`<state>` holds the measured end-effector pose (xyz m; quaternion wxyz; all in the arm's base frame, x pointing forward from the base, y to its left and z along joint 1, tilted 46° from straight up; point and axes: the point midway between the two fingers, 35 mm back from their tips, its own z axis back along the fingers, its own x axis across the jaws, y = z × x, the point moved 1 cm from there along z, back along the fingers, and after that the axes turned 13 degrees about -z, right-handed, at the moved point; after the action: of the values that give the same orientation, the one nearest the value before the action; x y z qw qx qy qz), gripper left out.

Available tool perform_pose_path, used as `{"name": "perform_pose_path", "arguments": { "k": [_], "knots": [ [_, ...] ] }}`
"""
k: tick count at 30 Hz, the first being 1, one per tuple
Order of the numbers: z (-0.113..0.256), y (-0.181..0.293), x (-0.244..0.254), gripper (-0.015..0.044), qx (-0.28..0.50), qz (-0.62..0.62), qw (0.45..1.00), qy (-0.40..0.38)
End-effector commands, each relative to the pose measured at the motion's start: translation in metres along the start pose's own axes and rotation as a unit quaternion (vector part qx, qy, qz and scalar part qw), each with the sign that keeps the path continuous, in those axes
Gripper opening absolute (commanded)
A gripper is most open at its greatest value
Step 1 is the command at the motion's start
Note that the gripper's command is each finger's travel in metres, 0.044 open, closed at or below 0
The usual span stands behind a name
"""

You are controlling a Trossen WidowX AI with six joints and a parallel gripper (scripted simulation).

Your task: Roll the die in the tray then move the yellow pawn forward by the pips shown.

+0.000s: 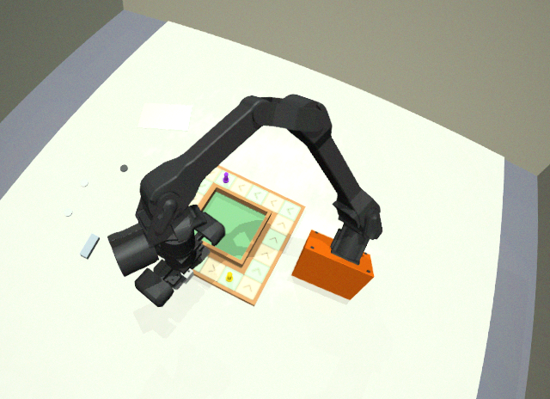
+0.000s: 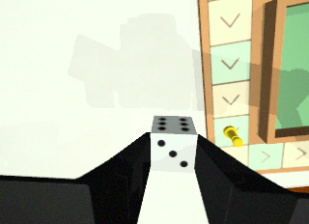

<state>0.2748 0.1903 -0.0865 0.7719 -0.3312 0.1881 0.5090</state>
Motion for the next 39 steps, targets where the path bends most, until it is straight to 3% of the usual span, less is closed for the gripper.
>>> {"name": "perform_pose_path", "arguments": {
  "k": [1,20,39],
  "knots": [
    [0.001,-0.011,-0.010,0.0000,0.000,0.045,0.999,-0.004],
    [-0.008,-0.044,-0.059,0.0000,-0.002,0.312,0.950,-0.006],
    [-0.021,-0.065,-0.112,0.0000,-0.003,0.555,0.832,-0.002]
  ]
}}
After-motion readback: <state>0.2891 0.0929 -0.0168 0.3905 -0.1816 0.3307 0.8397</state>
